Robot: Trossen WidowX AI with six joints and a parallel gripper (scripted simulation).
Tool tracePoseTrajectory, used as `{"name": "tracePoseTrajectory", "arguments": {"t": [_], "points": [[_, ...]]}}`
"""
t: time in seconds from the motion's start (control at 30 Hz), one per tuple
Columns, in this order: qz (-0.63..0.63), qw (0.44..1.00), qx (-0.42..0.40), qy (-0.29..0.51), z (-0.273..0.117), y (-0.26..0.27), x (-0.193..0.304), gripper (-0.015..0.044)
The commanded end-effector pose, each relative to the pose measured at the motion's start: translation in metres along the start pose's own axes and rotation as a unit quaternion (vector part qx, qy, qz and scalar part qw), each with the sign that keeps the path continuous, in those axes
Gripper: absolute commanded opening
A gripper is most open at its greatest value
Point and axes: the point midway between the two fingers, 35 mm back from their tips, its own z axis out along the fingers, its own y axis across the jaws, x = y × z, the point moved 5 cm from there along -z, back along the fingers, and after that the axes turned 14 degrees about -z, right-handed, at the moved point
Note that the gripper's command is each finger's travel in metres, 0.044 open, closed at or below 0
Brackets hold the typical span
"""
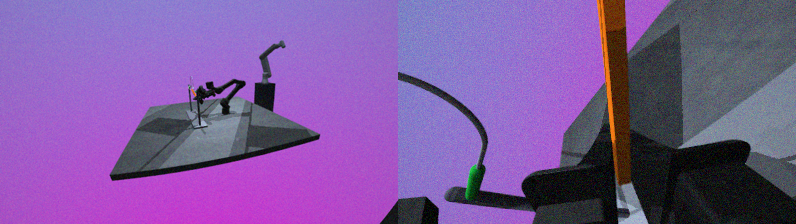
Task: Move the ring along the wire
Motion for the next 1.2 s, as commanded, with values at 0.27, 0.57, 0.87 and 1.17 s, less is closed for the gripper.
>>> {"name": "tracePoseTrajectory", "arguments": {"t": [0.27, 0.57, 0.87, 1.17], "points": [[0.061, 0.997, -0.033, 0.033, -0.015, 0.021, -0.015, -0.0150], [0.099, 0.992, -0.052, 0.059, -0.022, 0.030, -0.023, -0.0150], [0.126, 0.987, -0.067, 0.078, -0.028, 0.037, -0.029, -0.0150], [0.159, 0.978, -0.088, 0.101, -0.036, 0.043, -0.038, -0.0150]]}}
